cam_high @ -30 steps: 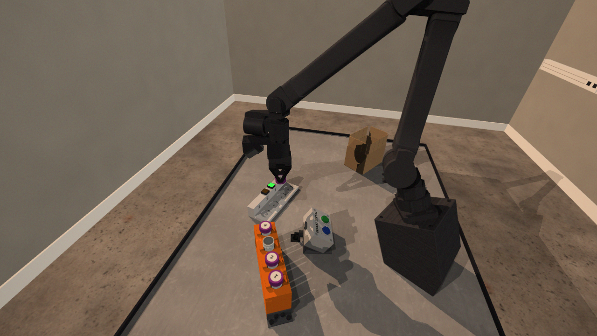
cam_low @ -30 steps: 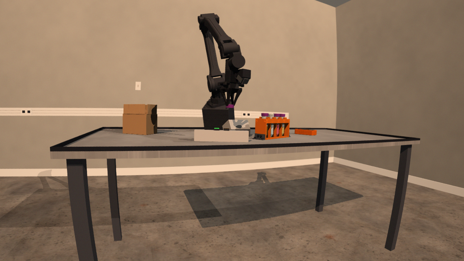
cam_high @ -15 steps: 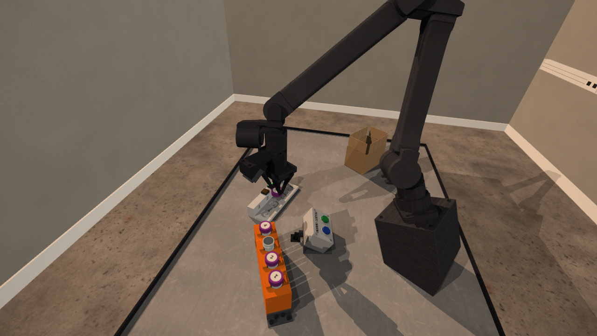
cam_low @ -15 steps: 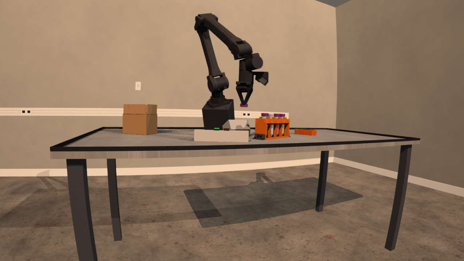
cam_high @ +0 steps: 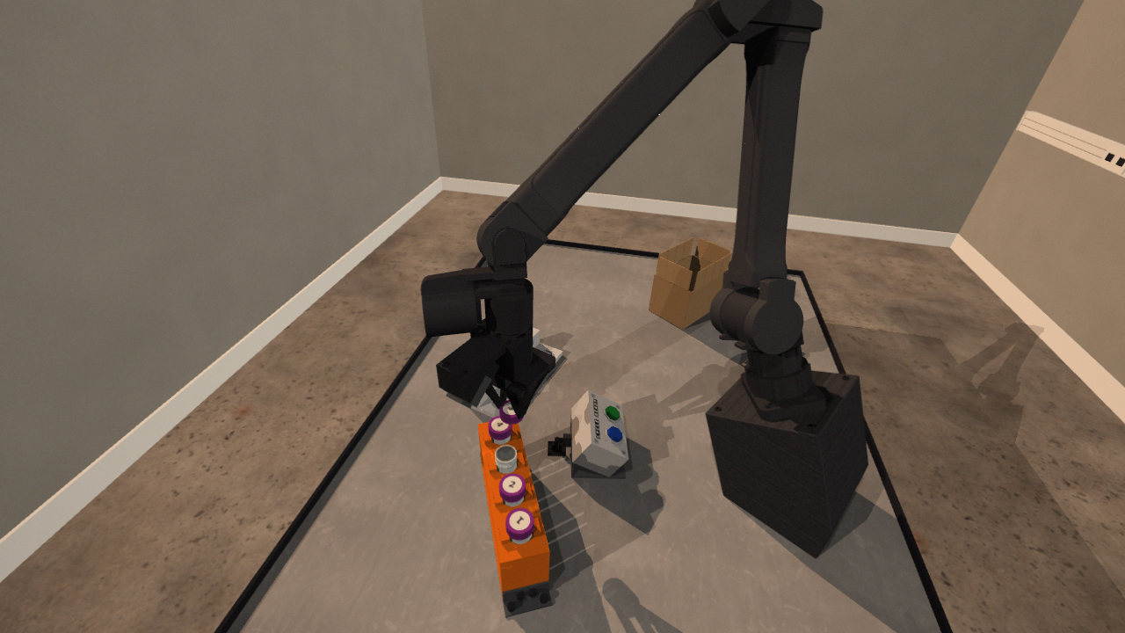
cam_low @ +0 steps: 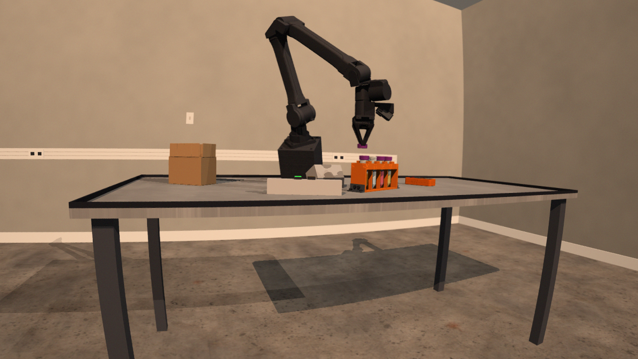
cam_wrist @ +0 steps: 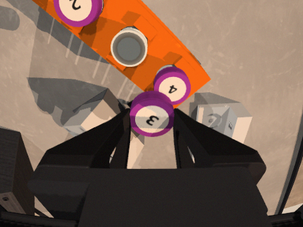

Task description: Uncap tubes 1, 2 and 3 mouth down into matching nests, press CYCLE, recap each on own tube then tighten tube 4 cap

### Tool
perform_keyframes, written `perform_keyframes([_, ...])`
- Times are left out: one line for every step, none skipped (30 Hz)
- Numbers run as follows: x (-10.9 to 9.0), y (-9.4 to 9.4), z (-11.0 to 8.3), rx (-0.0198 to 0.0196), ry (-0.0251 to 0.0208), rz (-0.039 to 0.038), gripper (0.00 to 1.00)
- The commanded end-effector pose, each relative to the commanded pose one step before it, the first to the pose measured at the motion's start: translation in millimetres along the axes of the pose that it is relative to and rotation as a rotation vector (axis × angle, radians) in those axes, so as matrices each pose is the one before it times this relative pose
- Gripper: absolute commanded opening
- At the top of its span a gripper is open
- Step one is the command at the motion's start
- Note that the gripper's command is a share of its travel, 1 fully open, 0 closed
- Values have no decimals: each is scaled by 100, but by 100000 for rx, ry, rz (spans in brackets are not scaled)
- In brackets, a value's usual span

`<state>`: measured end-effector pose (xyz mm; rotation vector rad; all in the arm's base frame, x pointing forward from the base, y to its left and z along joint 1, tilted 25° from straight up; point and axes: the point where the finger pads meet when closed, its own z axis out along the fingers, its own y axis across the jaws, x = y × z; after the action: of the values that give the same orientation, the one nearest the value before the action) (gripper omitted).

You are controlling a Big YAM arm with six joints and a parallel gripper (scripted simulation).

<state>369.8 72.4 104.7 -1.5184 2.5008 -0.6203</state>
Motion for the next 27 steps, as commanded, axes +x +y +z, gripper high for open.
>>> perform_keyframes([-3839,-164,-648,1516,-1770,6090,0])
perform_keyframes([-661,532,9,-261,261,-157,0])
perform_keyframes([-673,517,8,-206,211,-130,0])
perform_keyframes([0,0,0,0,0,0,0])
perform_keyframes([0,0,0,0,0,0,0])
perform_keyframes([-346,220,2,-16,-12,-2,0])
perform_keyframes([874,57,262,-44,8,400,0])
perform_keyframes([-116,-819,145,-88,1225,2150,0])
perform_keyframes([0,0,0,0,0,0,0])
perform_keyframes([-30,-19,-71,-14,-306,106,0])
perform_keyframes([165,835,-73,98,-919,-2256,0])
perform_keyframes([0,0,0,0,0,0,0])
perform_keyframes([0,0,0,0,0,0,0])
perform_keyframes([0,0,0,0,0,0,0])
perform_keyframes([0,0,0,0,0,0,0])
perform_keyframes([0,0,0,0,0,0,0])
perform_keyframes([0,0,0,0,0,0,0])
perform_keyframes([-151,-900,-13,-47,793,2313,0])
perform_keyframes([-11,-26,-4,-27,29,-17,0])
perform_keyframes([-9,-23,-7,-18,18,-11,0])
perform_keyframes([0,0,0,0,0,0,0])
perform_keyframes([0,0,0,0,0,0,0])
perform_keyframes([163,844,-29,100,-843,-2286,0])
perform_keyframes([0,0,0,0,0,0,0])
perform_keyframes([0,0,0,0,0,0,0])
perform_keyframes([822,469,1526,-1265,2413,1461,0])
perform_keyframes([152,175,415,-289,303,-1528,0])
